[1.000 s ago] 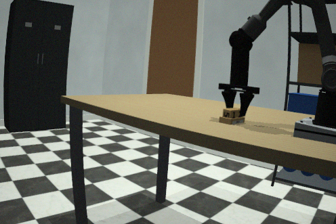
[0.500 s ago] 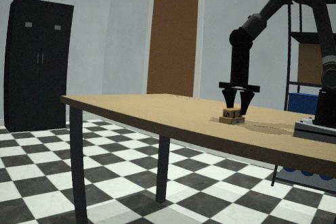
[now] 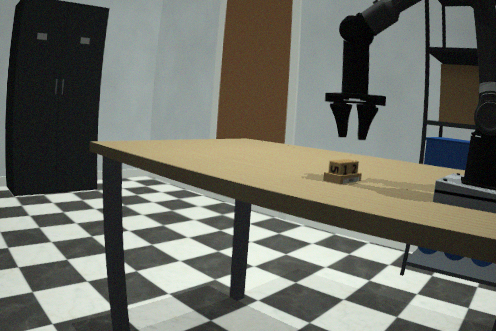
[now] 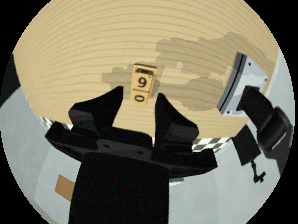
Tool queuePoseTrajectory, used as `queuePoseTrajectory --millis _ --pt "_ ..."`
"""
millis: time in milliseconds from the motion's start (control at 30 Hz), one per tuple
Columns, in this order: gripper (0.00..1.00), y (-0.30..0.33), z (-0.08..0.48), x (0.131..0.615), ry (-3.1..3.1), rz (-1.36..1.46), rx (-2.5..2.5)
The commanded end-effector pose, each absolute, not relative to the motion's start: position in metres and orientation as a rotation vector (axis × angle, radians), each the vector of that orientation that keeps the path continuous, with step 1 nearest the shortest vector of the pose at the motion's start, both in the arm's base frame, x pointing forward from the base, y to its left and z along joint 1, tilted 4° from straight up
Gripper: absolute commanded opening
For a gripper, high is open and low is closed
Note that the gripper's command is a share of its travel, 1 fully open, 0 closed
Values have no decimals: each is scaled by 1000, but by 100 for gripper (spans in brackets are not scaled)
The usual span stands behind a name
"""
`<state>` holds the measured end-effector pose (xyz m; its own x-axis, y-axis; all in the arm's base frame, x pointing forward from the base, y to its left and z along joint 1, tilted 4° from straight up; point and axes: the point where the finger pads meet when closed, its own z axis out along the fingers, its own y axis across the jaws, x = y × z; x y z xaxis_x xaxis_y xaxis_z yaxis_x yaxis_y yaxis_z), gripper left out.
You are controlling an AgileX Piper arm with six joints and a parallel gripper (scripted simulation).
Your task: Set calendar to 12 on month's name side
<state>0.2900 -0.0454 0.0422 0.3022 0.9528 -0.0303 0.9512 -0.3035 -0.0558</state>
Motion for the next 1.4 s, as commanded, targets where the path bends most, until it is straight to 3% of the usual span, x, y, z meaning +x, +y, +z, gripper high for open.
queuePoseTrajectory --millis 0,367,400,1367 --pt "64 -45 52 292 -1842 81 -2515" --pt "64 -45 66 293 -1841 83 -2514" --pt "100 -45 66 293 -1841 84 -2514" --pt "100 -45 66 293 -1841 84 -2514"
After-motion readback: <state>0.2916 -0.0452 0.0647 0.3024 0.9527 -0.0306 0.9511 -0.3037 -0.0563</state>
